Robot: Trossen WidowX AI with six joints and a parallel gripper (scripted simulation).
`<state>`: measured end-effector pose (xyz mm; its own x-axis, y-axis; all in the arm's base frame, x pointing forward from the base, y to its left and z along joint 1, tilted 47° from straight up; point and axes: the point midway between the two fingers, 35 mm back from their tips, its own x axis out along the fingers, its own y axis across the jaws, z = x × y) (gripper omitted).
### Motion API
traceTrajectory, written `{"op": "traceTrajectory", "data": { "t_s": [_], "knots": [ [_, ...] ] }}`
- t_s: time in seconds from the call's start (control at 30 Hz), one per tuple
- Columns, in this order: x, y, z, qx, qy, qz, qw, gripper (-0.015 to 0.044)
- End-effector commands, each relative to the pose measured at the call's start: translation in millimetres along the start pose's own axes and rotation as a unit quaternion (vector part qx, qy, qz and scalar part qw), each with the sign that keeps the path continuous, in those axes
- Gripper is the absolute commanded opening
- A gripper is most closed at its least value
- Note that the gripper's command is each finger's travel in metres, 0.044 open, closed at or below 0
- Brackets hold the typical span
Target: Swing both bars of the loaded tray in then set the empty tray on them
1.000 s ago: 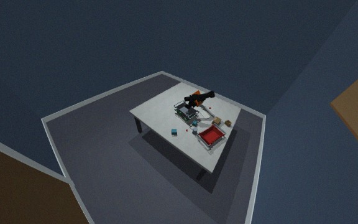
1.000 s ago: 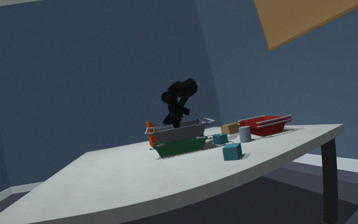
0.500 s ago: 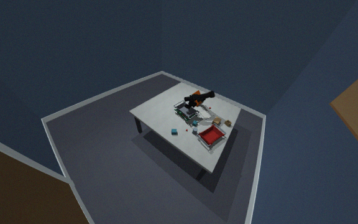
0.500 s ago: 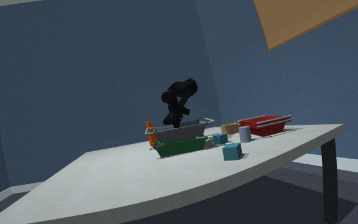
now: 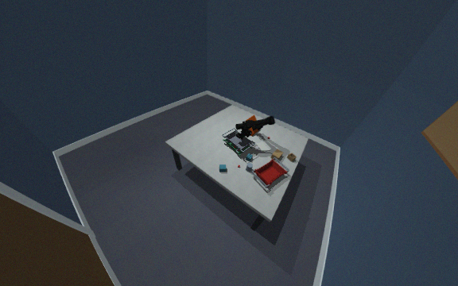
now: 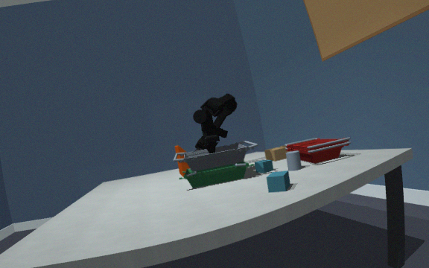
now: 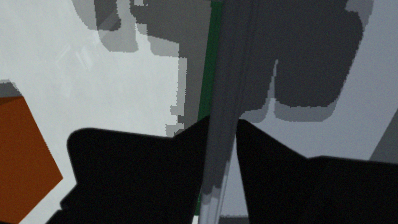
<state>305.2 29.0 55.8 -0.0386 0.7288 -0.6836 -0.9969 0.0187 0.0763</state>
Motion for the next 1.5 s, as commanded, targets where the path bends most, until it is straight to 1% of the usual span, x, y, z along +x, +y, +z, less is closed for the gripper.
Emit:
{"op": "traceTrajectory", "data": {
  "t_s": [0.0,0.8,1.1,1.47],
  "knots": [
    [8,7,-3,0.014,0.002,0.018,1.0,0.0088],
    [8,7,-3,0.014,0.002,0.018,1.0,0.044],
    [2,5,-3,0.012,0.002,0.015,1.0,0.044],
    [-62,-1,-4,0.02,0.008,0.0,1.0,0.044]
  ]
}}
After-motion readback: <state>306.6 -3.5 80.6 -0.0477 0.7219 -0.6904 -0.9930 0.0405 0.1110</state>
